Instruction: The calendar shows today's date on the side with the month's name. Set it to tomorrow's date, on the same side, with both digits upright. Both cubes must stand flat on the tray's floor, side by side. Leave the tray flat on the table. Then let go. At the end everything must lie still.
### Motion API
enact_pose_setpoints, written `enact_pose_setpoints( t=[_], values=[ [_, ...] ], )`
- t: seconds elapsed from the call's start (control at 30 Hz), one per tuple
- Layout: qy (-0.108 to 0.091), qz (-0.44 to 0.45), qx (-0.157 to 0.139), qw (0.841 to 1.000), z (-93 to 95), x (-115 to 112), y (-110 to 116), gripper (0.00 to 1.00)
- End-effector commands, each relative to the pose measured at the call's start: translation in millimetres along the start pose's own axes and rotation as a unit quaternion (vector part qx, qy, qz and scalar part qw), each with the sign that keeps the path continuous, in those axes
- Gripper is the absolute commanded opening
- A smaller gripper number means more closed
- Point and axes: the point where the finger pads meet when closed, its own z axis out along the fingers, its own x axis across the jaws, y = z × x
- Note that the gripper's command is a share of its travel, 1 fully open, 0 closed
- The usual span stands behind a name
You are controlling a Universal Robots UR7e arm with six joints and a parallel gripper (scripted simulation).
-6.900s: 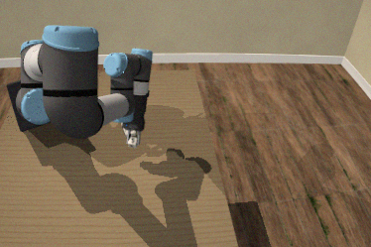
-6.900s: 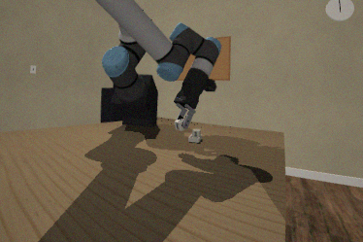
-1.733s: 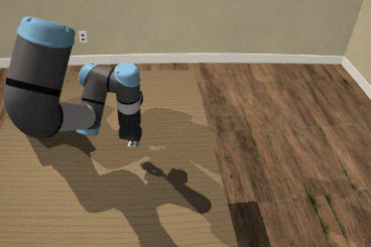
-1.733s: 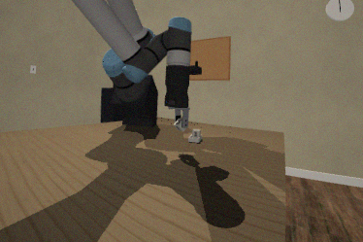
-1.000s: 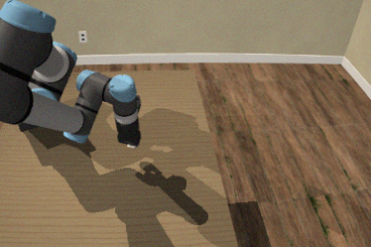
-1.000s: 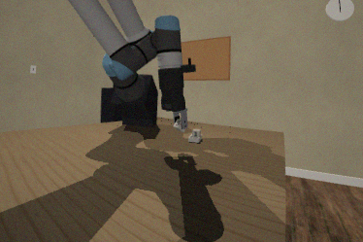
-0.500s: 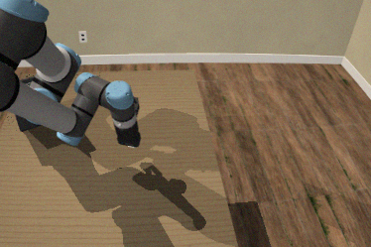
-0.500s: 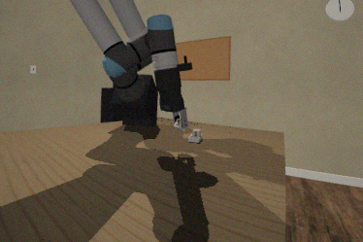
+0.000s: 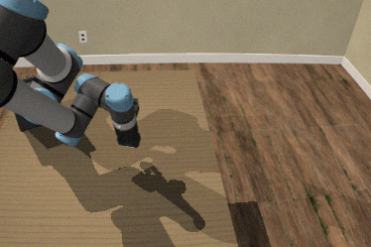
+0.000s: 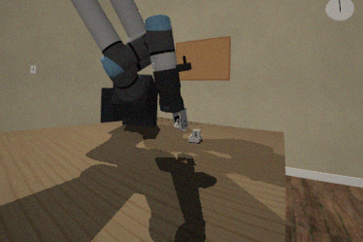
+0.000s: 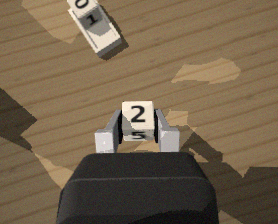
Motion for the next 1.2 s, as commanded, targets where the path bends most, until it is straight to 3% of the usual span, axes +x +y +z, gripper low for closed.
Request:
enact_pose_setpoints(
  t=[0.0,0.63,1.17],
  values=[
    [-0.003,-0.002,0.014,1.0,1.3,-0.8,0.4,0.57],
    [-0.006,-0.003,0.092,0.996,2.1,-1.9,1.9,0.57],
    [0.003,0.001,0.121,0.993,-1.0,1.0,2.9,0.57]
  ],
)
